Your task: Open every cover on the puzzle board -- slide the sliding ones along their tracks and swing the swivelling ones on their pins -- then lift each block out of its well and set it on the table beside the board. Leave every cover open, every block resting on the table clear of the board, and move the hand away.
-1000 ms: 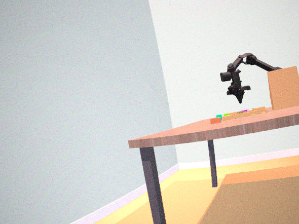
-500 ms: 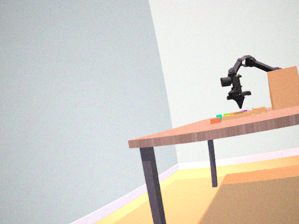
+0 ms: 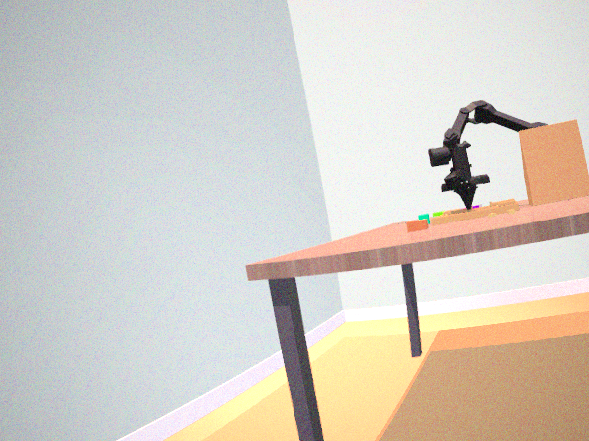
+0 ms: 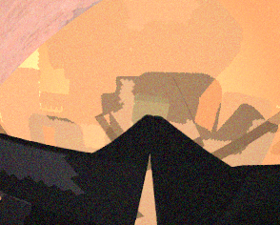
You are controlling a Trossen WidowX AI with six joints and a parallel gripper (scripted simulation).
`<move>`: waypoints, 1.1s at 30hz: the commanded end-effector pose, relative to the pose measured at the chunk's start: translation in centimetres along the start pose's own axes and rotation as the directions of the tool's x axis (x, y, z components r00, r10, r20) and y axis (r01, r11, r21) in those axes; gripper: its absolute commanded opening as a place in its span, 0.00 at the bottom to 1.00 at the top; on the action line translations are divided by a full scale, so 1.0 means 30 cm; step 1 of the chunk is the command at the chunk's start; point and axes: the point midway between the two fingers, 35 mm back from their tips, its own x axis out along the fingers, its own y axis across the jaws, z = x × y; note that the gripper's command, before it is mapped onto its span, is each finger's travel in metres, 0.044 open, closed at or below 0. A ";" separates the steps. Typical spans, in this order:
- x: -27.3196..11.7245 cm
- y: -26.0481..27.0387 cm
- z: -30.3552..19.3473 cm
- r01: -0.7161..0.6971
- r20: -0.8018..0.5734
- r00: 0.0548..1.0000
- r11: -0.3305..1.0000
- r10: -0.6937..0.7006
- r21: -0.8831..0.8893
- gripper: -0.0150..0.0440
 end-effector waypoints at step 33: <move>0.039 -0.006 -0.036 0.000 -0.008 1.000 1.000 0.000 -0.002 0.25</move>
